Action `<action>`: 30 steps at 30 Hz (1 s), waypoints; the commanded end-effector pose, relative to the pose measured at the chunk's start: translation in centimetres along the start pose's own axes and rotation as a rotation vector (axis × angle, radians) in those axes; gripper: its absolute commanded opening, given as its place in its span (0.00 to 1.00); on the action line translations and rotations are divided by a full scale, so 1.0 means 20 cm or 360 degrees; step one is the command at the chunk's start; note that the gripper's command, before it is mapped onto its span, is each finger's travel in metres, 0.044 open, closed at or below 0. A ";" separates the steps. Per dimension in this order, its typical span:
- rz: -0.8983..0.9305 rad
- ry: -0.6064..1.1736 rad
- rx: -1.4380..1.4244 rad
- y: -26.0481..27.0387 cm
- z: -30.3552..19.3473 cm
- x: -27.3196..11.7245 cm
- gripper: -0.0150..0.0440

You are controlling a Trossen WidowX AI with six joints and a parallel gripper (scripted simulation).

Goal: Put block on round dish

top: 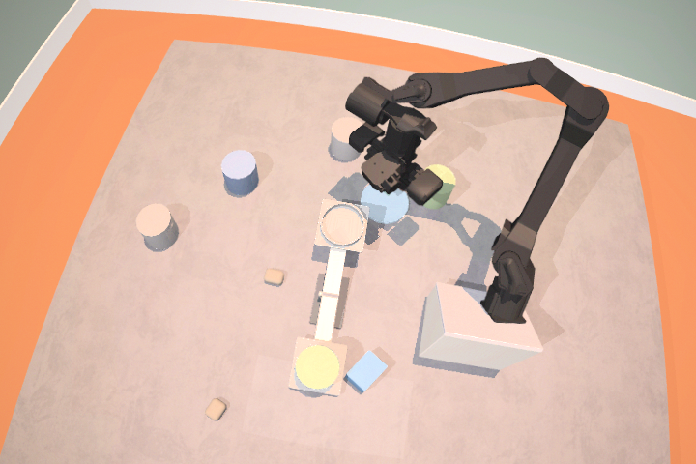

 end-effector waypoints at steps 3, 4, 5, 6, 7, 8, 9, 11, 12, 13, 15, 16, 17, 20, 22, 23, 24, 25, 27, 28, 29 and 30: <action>0.0011 0.0004 -0.0009 0.01 -0.01 0.13 0.25; 0.0010 0.0005 -0.0009 0.01 -0.01 0.15 0.25; 0.0010 0.0005 -0.0009 0.01 -0.01 0.17 0.25; 0.0010 0.0005 -0.0009 0.01 -0.01 0.17 0.25; 0.0010 0.0005 -0.0009 0.01 -0.01 0.17 0.25; 0.0010 0.0005 -0.0009 0.01 -0.01 0.17 0.25; 0.0010 0.0005 -0.0009 0.01 -0.01 0.17 0.25; 0.0010 0.0006 -0.0009 0.01 -0.01 0.18 0.25; 0.0010 0.0006 -0.0009 0.01 -0.01 0.18 0.25; 0.0010 0.0006 -0.0009 0.01 -0.01 0.19 0.25; 0.0010 0.0006 -0.0009 0.01 -0.01 0.20 0.25; 0.0010 0.0006 -0.0009 0.01 -0.01 0.21 0.25; 0.0009 0.0006 -0.0009 0.01 -0.01 0.22 0.25; 0.0009 0.0006 -0.0010 0.01 -0.01 0.24 0.25; 0.0009 0.0007 -0.0010 0.01 -0.01 0.26 0.25; 0.0009 0.0007 -0.0010 0.01 -0.01 0.27 0.25; 0.0009 0.0007 -0.0010 0.01 -0.01 0.27 0.25; 0.0009 0.0007 -0.0010 0.01 -0.01 0.27 0.25; -0.0006 0.0007 0.0002 0.00 -0.01 0.25 0.34; -0.0006 0.0007 0.0002 0.00 -0.01 0.25 0.39; -0.0006 0.0007 0.0002 0.00 -0.01 0.25 0.43; -0.0006 0.0007 0.0002 0.00 -0.01 0.25 0.48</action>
Point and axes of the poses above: the point midway between the two fingers, 35 mm back from their tips, its own x axis out along the fingers, its own y axis across the jaws, z = x × y, the point moved 3 cm from there along -x, back along the fingers, and after that the axes turned 11 degrees about x, right-handed, at the moved point
